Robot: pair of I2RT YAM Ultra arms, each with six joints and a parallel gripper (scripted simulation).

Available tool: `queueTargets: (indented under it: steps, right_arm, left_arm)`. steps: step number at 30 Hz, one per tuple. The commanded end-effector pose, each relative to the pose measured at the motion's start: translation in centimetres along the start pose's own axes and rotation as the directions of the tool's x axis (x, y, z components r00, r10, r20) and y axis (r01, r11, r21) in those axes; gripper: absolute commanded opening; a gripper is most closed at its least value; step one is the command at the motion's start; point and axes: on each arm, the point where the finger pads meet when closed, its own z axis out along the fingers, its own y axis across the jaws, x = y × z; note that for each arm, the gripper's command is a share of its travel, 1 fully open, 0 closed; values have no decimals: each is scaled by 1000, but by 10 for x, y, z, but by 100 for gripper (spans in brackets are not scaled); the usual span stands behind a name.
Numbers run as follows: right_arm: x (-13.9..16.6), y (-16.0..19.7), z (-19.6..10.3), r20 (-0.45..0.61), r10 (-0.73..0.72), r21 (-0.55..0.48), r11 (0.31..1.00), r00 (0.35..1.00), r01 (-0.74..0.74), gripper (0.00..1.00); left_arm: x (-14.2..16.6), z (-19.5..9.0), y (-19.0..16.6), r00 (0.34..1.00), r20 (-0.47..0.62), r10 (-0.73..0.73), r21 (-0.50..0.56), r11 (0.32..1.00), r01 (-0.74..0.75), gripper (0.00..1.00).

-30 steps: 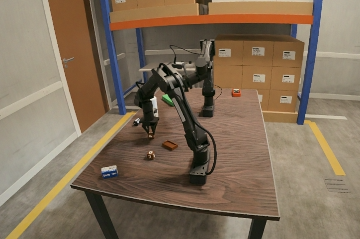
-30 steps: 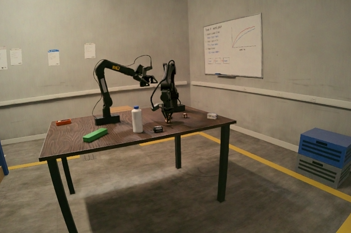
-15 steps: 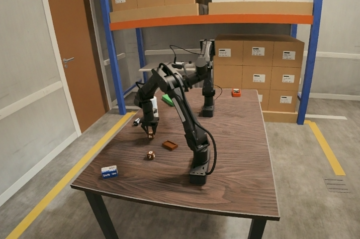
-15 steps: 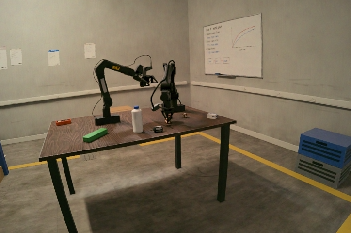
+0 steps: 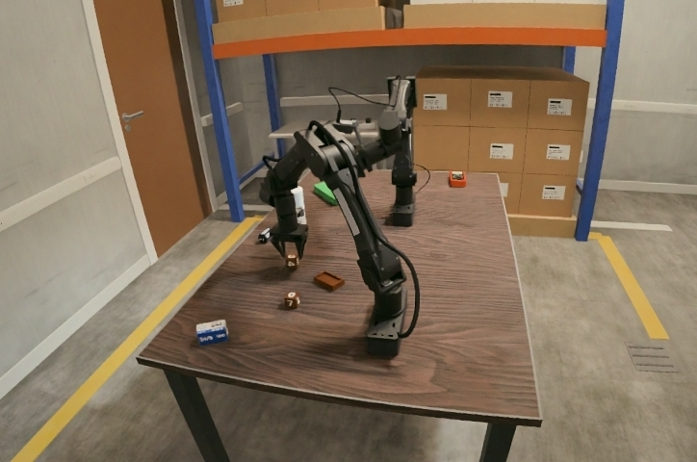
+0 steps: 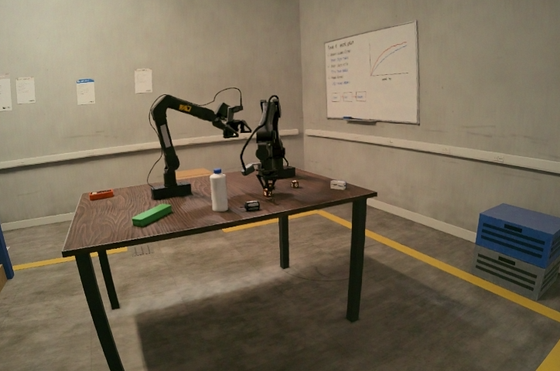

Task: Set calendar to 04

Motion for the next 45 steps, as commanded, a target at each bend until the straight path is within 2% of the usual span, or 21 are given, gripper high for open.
queueTargets:
  steps: [1,5,7,9,11,16,21,26,30,32,34,38,41,43,45]
  right_arm:
    - [-14,1,-3,28,35,7,999,999,-35,100]
    - [-14,1,-3,28,35,7,999,999,-35,100]
    - [-14,1,-3,28,35,7,999,999,-35,100]
    - [-14,1,-3,28,35,7,999,999,-35,100]
    - [-14,1,-3,28,35,7,999,999,-35,100]
    - [-14,1,-3,28,35,7,999,999,-35,100]
    - [-14,1,-3,28,35,7,999,999,-35,100]
    - [-14,1,-3,28,35,7,999,999,-35,100]
    - [-17,5,-4,21,48,-24,999,999,-48,100]
    - [-16,4,-3,7,32,-47,998,999,-32,100]
    - [-1,7,-7,-23,-40,-99,994,999,37,100]
    - [4,1,-10,-61,-38,-205,978,997,25,100]
    - [-1,-14,-14,-64,-20,-281,960,998,1,100]
    - [-1,-14,-14,-64,-20,-281,960,998,1,100]
    - [-6,-29,-19,-49,-4,-352,936,999,-14,100]
  left_arm:
    - [-9,-33,4,999,38,8,-38,999,-7,56]
    - [-9,-39,4,999,38,9,-38,999,-8,56]
    - [-11,-43,3,999,38,15,-38,999,-13,78]
    - [-11,-43,3,999,38,15,-38,999,-13,78]
    - [-8,-52,4,999,38,8,-38,999,-7,100]
    - [-7,-82,4,999,37,13,-39,999,-12,100]
    - [-4,-62,3,1000,4,15,7,1000,-15,100]
    - [-3,-60,3,1000,2,12,10,1000,-12,100]
    - [3,-61,4,992,-58,116,-9,993,-117,100]
    - [5,-63,4,972,-102,211,-15,977,-213,100]
    - [4,-65,3,934,-152,323,-15,944,-328,100]
    - [3,-69,3,857,-221,466,0,879,-477,100]
    - [2,-73,3,793,-263,549,20,825,-564,100]
    - [2,-73,3,793,-263,549,20,825,-564,100]
    - [1,-75,2,735,-295,610,40,777,-629,100]
